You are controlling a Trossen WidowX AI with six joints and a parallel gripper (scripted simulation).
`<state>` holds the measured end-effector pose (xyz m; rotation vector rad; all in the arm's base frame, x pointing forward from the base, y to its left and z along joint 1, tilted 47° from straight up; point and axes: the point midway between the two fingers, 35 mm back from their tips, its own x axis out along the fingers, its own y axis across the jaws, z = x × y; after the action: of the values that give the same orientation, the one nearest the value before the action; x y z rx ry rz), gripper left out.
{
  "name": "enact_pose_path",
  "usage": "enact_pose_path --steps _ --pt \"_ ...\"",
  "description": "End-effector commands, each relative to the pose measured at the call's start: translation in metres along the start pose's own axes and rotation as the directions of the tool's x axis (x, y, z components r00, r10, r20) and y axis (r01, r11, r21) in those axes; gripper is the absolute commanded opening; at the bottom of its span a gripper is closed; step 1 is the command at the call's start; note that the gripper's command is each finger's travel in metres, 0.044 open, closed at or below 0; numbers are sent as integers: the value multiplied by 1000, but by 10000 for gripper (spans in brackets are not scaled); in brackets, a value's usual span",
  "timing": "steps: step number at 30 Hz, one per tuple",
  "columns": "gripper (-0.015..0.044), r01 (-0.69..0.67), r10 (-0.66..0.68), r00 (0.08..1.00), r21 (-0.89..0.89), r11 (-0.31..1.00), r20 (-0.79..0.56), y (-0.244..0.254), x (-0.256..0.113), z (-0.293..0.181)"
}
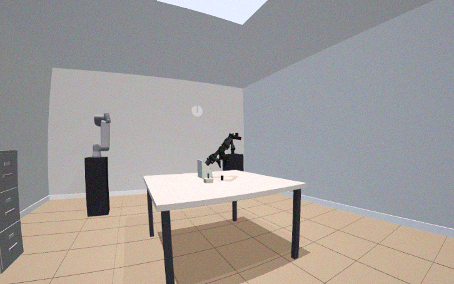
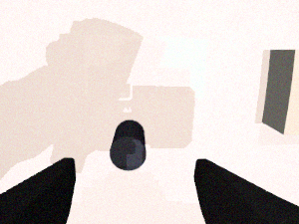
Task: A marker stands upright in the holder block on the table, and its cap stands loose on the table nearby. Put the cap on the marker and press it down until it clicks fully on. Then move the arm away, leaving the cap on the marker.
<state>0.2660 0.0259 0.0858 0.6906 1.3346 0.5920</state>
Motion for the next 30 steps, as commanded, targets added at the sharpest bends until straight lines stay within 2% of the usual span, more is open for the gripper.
enact_pose_path --steps 1,12,17,30 --pt "248 55 -31 997 331 942 -77 10 15 -27" --pt "248 55 -32 997 331 942 -77 9 15 -28" --pt "248 54 -30 997 331 942 -77 8 48 -30" --pt "248 53 -29 997 331 942 -77 6 66 -33"
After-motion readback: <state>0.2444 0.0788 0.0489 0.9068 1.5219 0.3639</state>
